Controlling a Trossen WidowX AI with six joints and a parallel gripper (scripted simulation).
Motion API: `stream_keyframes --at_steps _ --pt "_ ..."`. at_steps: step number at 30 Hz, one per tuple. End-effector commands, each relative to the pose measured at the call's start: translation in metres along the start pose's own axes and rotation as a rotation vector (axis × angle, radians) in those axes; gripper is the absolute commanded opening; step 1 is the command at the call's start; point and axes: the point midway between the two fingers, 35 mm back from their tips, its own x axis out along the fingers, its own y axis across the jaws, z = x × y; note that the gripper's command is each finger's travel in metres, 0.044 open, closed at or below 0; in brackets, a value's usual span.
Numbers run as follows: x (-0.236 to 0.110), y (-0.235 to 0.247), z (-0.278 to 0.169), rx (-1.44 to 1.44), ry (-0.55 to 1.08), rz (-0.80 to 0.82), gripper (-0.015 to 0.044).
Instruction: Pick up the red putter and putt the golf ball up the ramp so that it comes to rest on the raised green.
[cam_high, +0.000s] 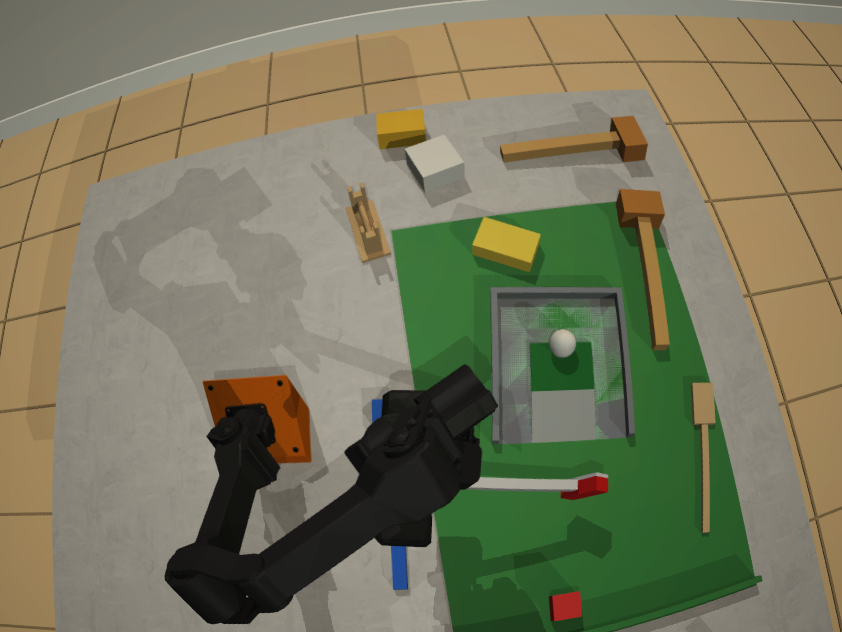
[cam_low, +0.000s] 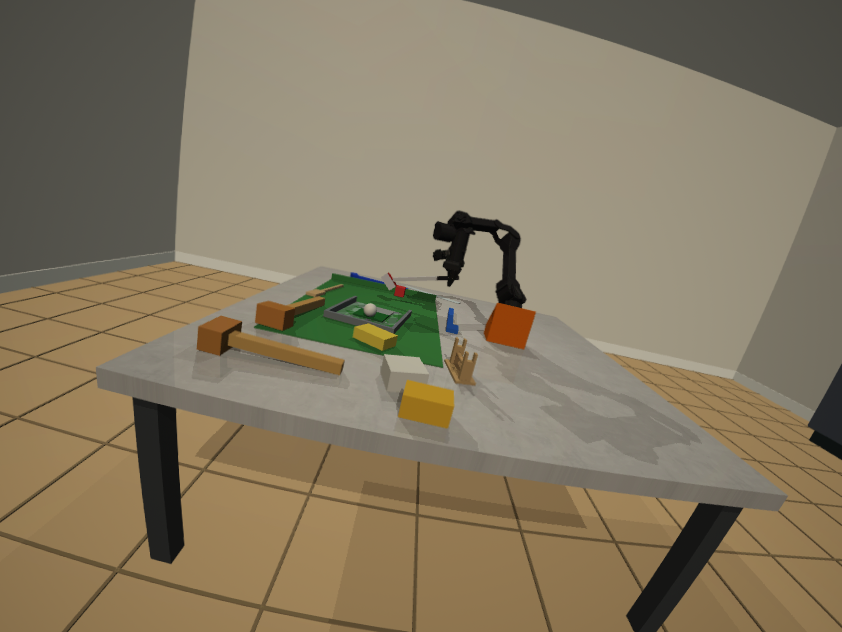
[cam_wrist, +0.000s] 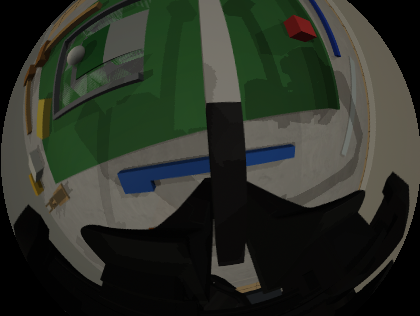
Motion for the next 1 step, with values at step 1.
stream_keyframes --at_steps 1 --pt "0.0 0.0001 0.0004 -0.003 -0.003 0.0 0.0"
